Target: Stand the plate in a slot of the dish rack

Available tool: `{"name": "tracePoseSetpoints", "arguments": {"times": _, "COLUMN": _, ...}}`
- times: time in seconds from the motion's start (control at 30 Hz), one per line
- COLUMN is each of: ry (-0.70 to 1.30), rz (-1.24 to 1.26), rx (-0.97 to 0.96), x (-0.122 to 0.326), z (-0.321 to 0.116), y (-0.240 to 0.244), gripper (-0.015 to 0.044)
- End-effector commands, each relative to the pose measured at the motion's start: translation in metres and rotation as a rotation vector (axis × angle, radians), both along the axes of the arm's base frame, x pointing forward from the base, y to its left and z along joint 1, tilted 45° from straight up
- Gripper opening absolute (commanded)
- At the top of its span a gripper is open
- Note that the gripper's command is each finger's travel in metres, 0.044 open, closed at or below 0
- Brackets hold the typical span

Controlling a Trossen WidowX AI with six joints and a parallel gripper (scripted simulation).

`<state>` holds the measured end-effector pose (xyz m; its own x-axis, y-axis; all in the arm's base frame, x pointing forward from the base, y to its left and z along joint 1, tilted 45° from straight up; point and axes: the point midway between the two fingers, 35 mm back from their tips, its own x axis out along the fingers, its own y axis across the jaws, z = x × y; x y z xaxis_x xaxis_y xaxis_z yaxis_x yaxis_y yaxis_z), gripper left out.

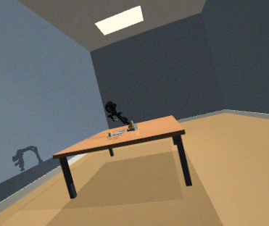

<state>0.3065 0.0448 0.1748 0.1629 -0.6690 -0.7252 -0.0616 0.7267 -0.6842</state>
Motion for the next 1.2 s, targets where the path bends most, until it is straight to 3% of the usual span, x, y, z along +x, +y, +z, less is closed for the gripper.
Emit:
{"name": "tracePoseSetpoints", "arguments": {"times": 0.0, "ry": 0.001, "rz": 0.007, "rx": 0.005, "x": -0.001, "z": 0.009, "y": 0.011, "gripper": 0.0}}
{"name": "tracePoseSetpoints", "arguments": {"times": 0.17, "ry": -0.011, "rz": -0.009, "rx": 0.01, "x": -0.003, "z": 0.008, "y": 0.013, "gripper": 0.0}}
{"name": "tracePoseSetpoints", "arguments": {"times": 0.73, "ry": -0.308, "rz": -0.45, "rx": 0.069, "x": -0.065, "z": -0.055, "y": 0.068, "gripper": 0.0}}
{"name": "tracePoseSetpoints", "arguments": {"times": 1.17, "ry": -0.227, "rz": -0.444, "rx": 0.092, "x": -0.066, "z": -0.064, "y": 0.062, "gripper": 0.0}}
